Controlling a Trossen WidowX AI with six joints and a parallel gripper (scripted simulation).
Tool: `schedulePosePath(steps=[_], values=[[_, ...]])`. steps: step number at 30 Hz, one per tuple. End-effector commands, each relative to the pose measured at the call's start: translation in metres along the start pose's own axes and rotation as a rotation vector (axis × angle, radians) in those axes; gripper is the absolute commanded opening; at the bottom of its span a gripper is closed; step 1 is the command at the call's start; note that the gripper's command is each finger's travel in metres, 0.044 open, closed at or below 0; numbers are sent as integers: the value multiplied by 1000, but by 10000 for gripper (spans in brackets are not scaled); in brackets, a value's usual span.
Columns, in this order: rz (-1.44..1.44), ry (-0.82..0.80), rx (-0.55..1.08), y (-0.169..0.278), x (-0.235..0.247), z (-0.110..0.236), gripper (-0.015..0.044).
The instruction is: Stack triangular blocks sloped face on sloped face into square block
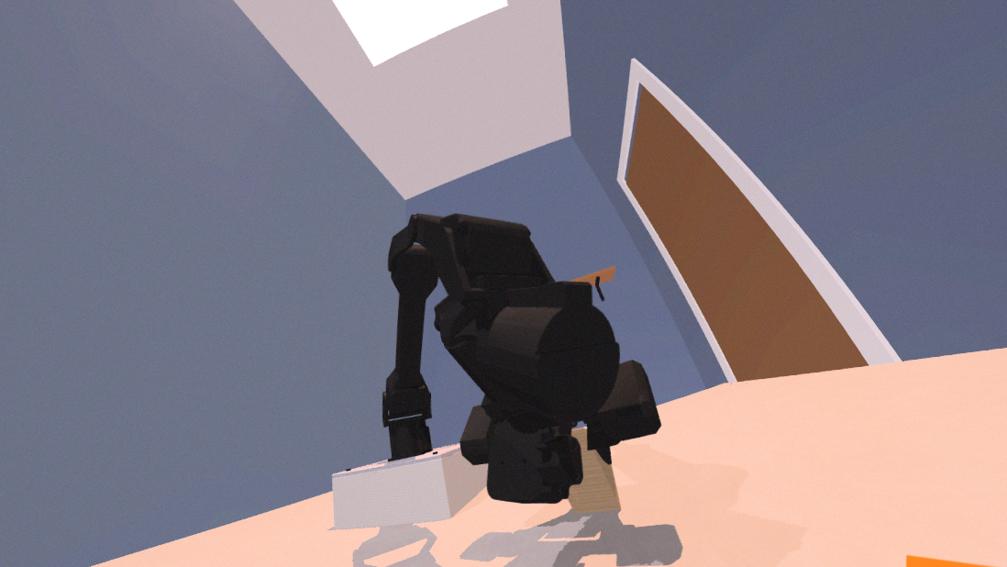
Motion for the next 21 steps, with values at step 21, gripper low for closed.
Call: schedulePosePath(steps=[21], values=[[-5, 1, -4, 25, -4, 26, 440]])
Point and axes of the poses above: the point midway between the two fingers, 35 mm back from their tips, its own z axis back along the fingers, its own x axis across the jaws, y = z × x, the point moved 7 cm from there along z, back along the fingers, and after that the axes turned 15 degrees about -z, right-handed, at the moved point
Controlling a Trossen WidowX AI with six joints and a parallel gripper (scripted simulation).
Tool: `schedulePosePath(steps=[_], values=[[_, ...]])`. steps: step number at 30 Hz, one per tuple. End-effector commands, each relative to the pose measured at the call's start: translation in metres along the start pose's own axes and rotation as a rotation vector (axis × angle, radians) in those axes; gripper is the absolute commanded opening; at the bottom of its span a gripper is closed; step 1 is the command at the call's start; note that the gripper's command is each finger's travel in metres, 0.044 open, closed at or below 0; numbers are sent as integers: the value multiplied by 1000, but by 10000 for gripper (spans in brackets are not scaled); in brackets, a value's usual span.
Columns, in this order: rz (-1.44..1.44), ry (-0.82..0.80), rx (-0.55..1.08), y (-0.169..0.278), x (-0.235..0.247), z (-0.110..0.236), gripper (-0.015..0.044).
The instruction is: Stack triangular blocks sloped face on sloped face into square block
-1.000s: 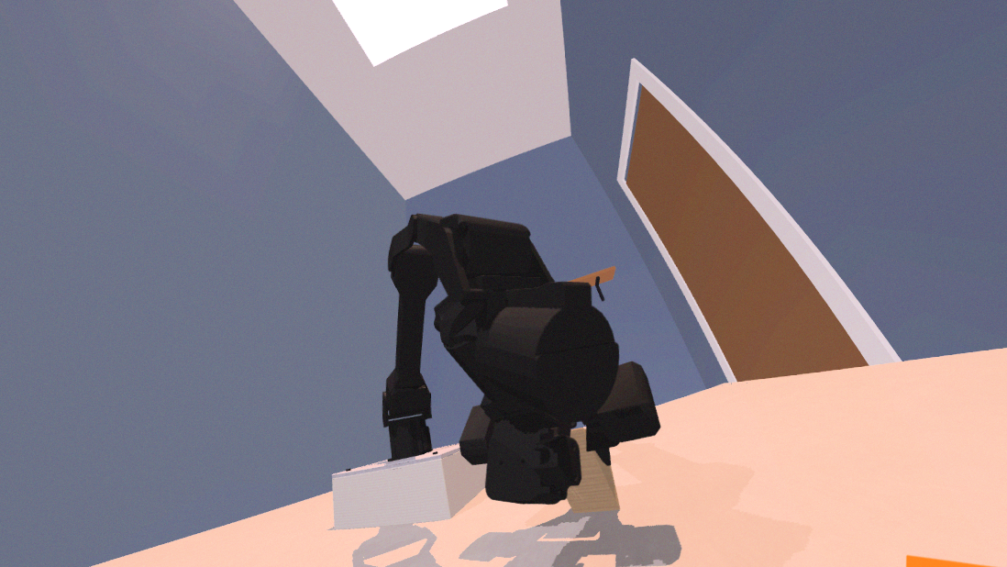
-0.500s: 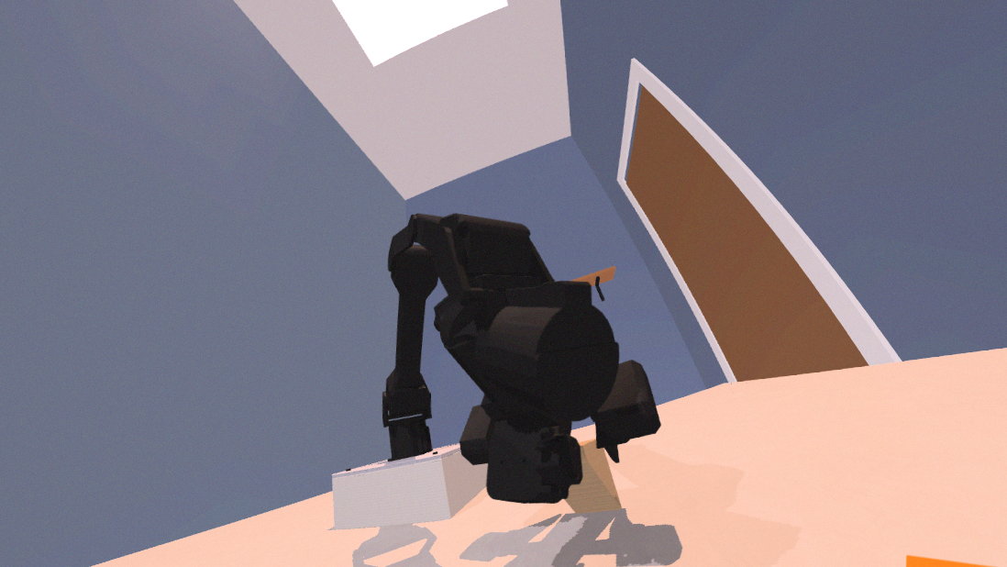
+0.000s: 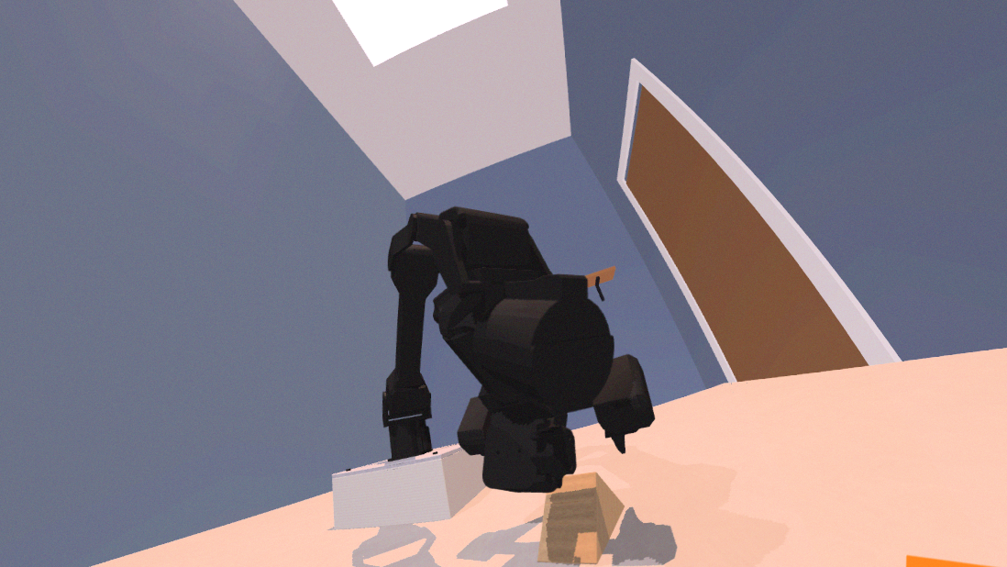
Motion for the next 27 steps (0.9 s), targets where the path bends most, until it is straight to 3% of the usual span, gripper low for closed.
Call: schedulePosePath(steps=[1, 4, 10, 18, 27], values=[[10, -13, -7, 31, -5, 33, 440], [13, -13, -6, 61, -17, 61, 440], [35, -37, -16, 61, -16, 66, 440], [19, -87, -32, -49, 5, 101, 440], [18, -88, -32, -52, 6, 100, 440]])
Point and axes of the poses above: the point midway between the two fingers, 35 mm back from their tips, its own z axis back along the fingers, its own x axis across the jaws, y = z × x, the point moved 7 cm from there along z, back along the fingers, and after that the axes turned 15 degrees about -z, right-handed, at the moved point
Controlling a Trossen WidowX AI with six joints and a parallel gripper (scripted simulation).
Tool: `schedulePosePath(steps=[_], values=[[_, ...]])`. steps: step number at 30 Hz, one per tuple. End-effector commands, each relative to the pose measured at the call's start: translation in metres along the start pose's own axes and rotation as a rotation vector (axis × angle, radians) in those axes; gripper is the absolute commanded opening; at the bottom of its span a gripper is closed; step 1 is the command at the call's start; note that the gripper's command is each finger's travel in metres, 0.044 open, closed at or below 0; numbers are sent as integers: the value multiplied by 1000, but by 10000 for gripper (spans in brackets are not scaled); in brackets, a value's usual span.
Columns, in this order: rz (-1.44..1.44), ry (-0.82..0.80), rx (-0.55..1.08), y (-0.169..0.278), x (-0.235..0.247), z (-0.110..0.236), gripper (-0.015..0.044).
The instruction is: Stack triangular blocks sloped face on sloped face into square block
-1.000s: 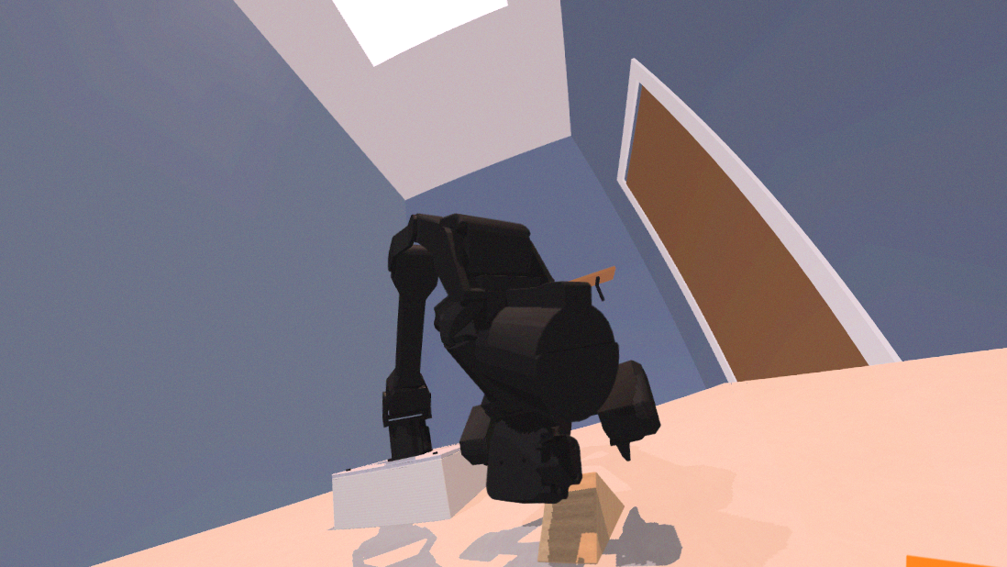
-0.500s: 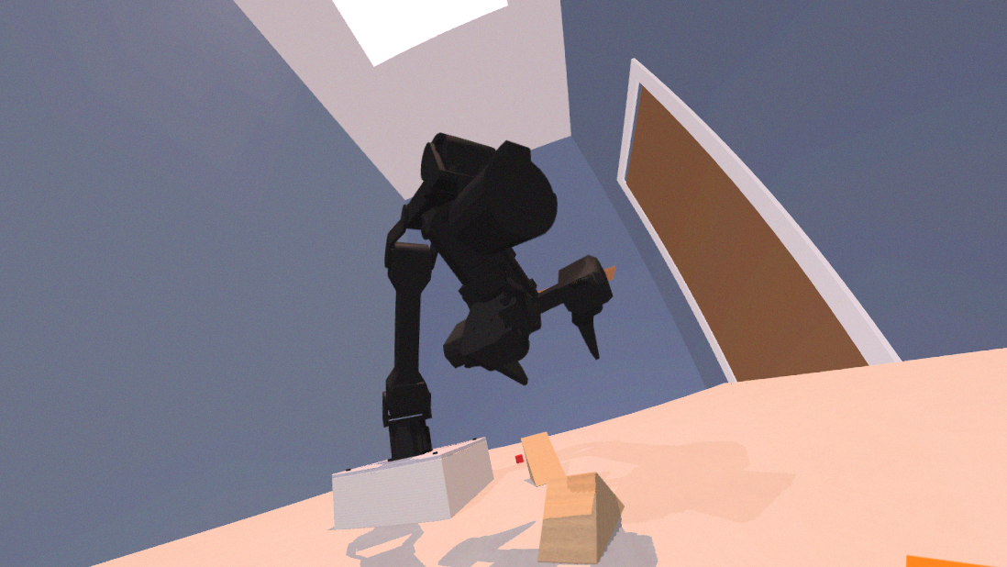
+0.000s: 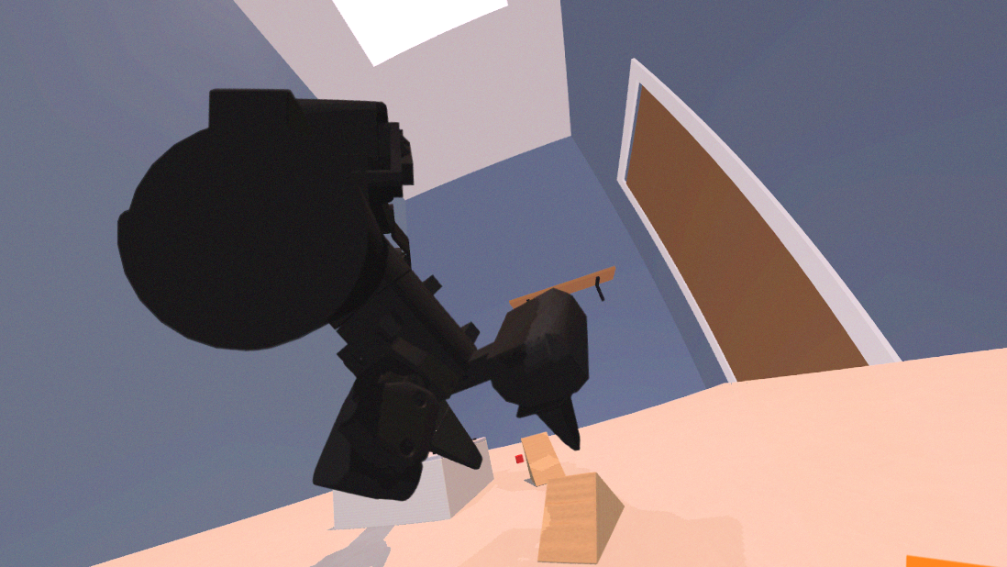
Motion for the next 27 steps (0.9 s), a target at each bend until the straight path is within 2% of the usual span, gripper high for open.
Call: schedulePosePath(steps=[1, 14, 27], values=[[16, 6, -7, 1, 3, -4, 440], [-2, 47, 2, 1, 2, -96, 440], [-3, 49, 3, 1, 2, -101, 440]])
Point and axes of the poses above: the point midway between the two fingers, 35 mm back from their tips, its own z axis back along the fingers, its own x axis across the jaws, y = z × x, the point moved 7 cm from there along z, back along the fingers, and after that the axes turned 15 degrees about -z, right-handed, at the moved point
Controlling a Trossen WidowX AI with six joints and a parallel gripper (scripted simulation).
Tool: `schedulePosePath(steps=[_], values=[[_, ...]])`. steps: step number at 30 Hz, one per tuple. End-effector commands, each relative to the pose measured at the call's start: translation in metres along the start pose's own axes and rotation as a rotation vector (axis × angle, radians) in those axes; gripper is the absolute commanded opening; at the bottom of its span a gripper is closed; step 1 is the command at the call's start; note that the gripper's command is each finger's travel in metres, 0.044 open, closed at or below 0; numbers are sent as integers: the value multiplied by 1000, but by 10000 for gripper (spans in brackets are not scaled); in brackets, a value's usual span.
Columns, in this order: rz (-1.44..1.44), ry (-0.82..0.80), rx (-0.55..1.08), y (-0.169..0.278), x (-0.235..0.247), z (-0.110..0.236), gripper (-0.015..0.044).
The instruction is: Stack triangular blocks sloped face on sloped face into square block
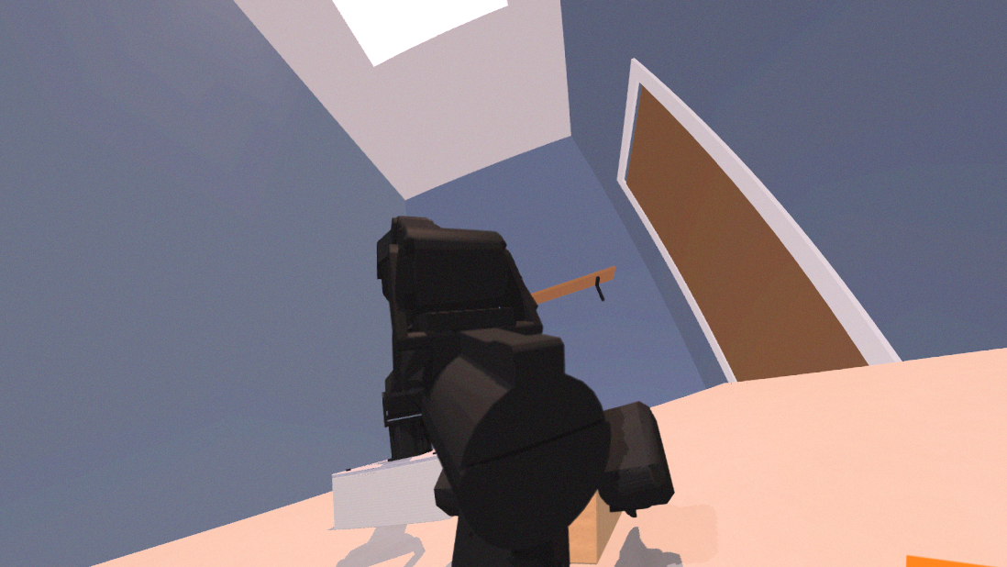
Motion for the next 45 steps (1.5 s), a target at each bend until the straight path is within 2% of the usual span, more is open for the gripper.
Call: schedulePosePath(steps=[1, 8, 16, 23, 40, 45], values=[[0, 0, 0, 0, 0, 0, 414], [0, 0, 0, 0, 0, 0, 230], [0, 0, 0, 0, 0, 0, 177], [0, 0, 0, 7, -1, 8, 0], [0, 0, 1, 63, -16, 66, 0], [-1, 1, 1, 68, -18, 71, 0]])
Point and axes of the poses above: the point midway between the two fingers, 35 mm back from their tips, its own z axis back along the fingers, its own x axis across the jaws, y = z × x, the point moved 7 cm from there along z, back along the fingers, and after that the axes turned 15 degrees about -z, right-handed, at the moved point
